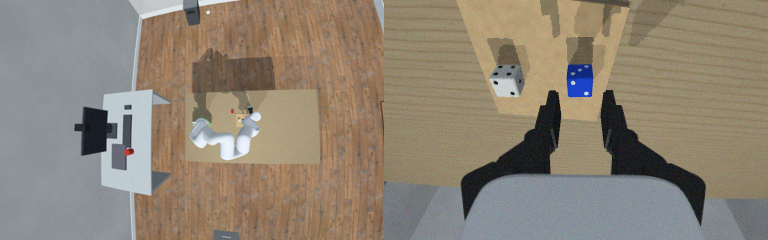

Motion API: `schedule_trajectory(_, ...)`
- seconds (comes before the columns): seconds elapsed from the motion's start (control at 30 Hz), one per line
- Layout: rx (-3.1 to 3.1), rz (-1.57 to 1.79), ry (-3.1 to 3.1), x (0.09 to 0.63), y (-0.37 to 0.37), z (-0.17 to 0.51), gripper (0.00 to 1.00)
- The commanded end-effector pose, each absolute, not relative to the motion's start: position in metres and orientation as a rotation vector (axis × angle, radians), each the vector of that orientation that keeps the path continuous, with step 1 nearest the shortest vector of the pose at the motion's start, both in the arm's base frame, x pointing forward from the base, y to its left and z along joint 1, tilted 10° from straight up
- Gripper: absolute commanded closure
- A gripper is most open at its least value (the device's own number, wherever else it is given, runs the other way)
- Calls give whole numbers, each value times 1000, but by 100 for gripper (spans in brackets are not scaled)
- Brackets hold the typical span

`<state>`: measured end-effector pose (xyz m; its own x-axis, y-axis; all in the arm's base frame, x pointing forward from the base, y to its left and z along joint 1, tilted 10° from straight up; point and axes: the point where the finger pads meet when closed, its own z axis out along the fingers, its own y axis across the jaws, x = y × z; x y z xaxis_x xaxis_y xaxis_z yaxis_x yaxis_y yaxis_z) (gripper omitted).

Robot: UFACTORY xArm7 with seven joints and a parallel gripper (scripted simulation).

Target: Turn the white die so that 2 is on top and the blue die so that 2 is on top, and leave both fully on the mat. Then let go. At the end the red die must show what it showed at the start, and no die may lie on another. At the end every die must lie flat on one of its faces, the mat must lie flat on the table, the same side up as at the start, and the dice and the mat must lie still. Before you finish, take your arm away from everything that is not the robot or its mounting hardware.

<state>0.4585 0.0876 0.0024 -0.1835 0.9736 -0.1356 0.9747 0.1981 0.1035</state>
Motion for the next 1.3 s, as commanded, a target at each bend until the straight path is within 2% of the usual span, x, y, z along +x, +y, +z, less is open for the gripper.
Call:
schedule_trajectory(0.0,1890,-6,2297,455,91,32,58)
schedule_trajectory(0.4,1890,-6,2297,453,92,49,58)
schedule_trajectory(0.43,1890,-6,2297,453,92,49,0)
schedule_trajectory(1.27,1890,-6,2297,453,93,51,0)
